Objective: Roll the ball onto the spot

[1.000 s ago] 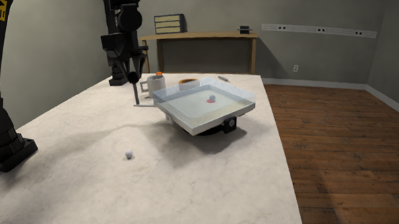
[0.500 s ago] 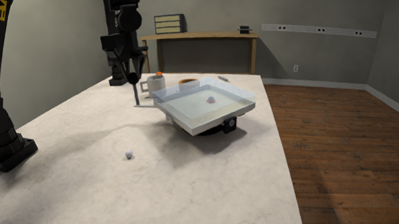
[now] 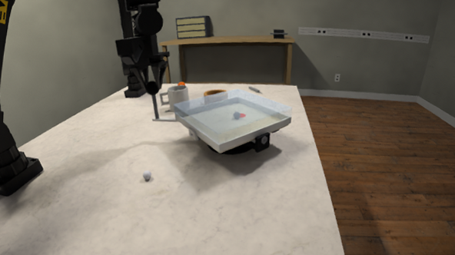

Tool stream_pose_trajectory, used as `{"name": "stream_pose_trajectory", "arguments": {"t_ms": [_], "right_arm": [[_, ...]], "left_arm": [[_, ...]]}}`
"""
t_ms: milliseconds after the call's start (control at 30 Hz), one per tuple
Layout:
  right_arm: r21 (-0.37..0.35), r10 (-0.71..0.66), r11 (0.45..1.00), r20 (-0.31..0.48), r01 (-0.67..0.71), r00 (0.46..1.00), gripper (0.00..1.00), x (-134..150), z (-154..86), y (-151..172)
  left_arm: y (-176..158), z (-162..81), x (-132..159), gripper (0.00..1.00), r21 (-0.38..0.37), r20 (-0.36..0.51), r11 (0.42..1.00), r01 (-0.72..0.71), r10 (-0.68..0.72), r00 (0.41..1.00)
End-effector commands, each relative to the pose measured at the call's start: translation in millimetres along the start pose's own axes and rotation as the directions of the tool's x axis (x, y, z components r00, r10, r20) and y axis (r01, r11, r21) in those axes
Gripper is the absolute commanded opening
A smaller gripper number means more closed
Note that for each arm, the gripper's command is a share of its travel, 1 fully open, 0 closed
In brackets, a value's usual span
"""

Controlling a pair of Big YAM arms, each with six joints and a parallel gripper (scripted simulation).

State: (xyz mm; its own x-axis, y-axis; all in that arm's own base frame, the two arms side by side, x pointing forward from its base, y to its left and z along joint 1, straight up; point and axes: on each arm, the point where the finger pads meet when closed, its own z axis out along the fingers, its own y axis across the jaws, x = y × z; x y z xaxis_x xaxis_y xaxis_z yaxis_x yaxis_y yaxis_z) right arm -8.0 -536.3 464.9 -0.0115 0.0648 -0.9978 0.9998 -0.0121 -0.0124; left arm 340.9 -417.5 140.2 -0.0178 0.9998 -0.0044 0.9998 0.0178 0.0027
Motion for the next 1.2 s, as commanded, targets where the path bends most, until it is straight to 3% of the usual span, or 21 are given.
{"name": "stream_pose_trajectory", "arguments": {"t_ms": [0,500,767,900,1167], "right_arm": [[0.014,0.012,1.0,0.065,-0.013,0.998,1.0,-36,6,-8],[0.014,0.012,1.0,0.065,-0.013,0.998,1.0,-36,6,-8],[0.014,0.012,1.0,0.065,-0.013,0.998,1.0,-36,6,-8],[0.014,0.012,1.0,0.065,-0.013,0.998,1.0,-36,6,-8],[0.014,0.012,1.0,0.065,-0.013,0.998,1.0,-36,6,-8]], "left_arm": [[20,-13,-8,0.0,-0.019,0.022,1.0,-0.004,0.004,1.0],[11,-7,-32,0.0,-0.033,0.042,0.999,-0.004,0.006,0.999],[10,-5,-30,0.0,-0.033,0.042,0.999,-0.017,0.019,0.999],[-2,16,-13,0.0,0.001,-0.001,1.0,-0.022,0.022,1.0],[3,15,-8,0.0,0.0,0.0,1.0,-0.017,0.017,1.0]]}}
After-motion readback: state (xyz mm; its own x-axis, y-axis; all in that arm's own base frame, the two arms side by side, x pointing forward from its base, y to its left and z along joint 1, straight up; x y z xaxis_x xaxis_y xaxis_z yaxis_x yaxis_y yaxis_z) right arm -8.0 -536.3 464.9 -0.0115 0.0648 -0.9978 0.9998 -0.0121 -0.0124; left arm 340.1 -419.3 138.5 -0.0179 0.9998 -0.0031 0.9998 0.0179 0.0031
